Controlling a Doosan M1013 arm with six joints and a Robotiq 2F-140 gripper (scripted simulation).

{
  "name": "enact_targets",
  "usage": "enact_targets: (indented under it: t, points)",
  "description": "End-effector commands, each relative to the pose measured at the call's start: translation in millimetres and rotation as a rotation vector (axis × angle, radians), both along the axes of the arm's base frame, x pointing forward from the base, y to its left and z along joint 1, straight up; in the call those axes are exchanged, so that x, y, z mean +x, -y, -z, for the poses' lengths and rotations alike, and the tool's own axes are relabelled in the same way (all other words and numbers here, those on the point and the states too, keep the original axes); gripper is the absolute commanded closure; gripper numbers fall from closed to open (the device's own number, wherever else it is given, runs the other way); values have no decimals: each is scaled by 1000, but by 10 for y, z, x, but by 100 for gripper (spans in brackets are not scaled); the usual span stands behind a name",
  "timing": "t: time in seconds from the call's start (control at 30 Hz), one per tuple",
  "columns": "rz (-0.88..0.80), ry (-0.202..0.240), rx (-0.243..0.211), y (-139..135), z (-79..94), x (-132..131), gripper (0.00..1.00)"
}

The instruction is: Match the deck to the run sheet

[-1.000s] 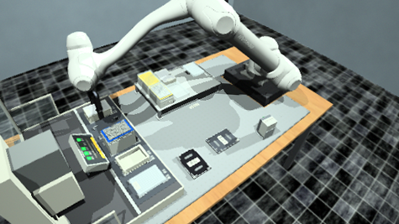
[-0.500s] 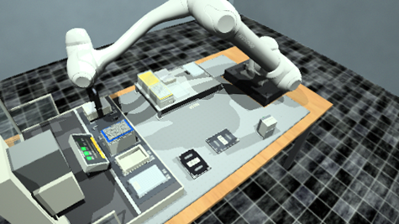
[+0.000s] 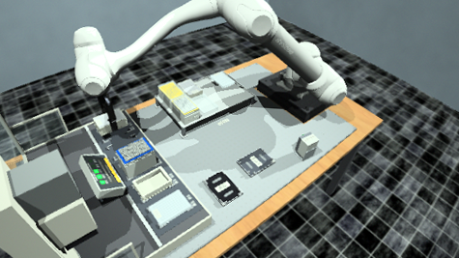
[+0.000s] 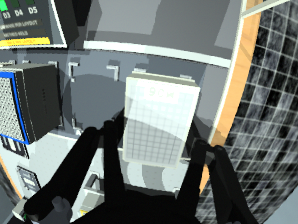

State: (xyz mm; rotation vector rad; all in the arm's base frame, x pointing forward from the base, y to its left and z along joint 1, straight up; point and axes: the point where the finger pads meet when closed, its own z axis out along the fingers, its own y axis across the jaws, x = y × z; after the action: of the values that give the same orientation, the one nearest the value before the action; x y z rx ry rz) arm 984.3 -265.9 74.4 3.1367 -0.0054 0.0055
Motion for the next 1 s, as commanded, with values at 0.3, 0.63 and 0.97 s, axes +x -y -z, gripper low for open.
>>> enact_targets:
  t: [0.3,0.63,0.97]
  points:
    - [0,2,0,-2,-170,4,90]
    - [0,2,0,-3,-337,3,90]
    - [0,2,0,-4,-470,3,90]
